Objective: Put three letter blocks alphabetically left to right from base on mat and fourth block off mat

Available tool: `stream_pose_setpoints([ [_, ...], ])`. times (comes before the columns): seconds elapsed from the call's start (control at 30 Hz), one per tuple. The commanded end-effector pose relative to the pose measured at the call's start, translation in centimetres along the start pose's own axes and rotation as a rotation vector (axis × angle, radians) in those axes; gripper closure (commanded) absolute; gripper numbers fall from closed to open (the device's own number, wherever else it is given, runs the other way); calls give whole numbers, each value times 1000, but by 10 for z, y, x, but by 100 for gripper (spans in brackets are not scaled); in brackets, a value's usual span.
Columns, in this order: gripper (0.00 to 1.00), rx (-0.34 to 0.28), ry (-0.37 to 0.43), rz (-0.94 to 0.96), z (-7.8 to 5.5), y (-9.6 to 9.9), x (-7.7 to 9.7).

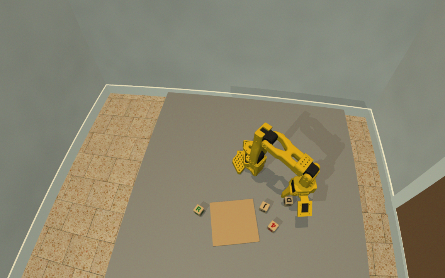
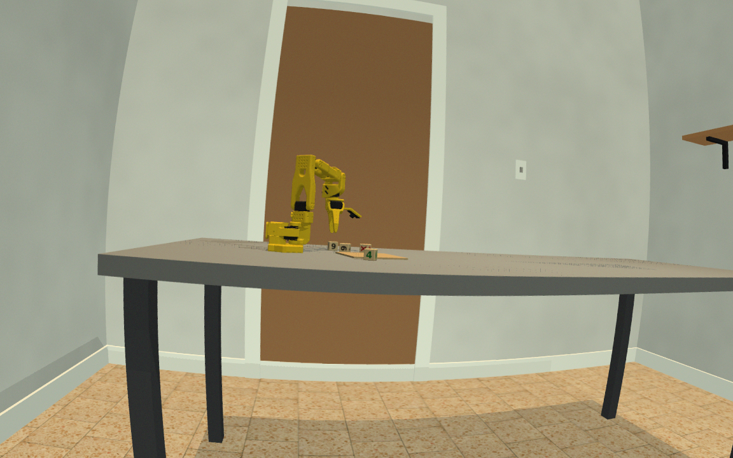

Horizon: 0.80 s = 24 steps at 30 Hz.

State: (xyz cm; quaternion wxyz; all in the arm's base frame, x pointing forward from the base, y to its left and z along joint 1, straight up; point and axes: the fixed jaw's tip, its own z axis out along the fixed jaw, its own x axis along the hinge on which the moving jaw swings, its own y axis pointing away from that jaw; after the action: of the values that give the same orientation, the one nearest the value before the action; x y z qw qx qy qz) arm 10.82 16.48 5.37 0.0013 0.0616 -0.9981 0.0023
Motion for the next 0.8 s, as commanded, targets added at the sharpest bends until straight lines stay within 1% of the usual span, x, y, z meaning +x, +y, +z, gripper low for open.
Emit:
stream_pose_setpoints([
  [0.0,68,-44,-38,1,-9,5,-4],
  [0.2,68,-44,-38,1,-7,6,-4],
  [0.43,68,-44,-38,1,0,6,-5],
  [0.5,68,-44,-38,1,0,6,-5],
  [0.77,68,-44,-38,1,12,7,-6],
])
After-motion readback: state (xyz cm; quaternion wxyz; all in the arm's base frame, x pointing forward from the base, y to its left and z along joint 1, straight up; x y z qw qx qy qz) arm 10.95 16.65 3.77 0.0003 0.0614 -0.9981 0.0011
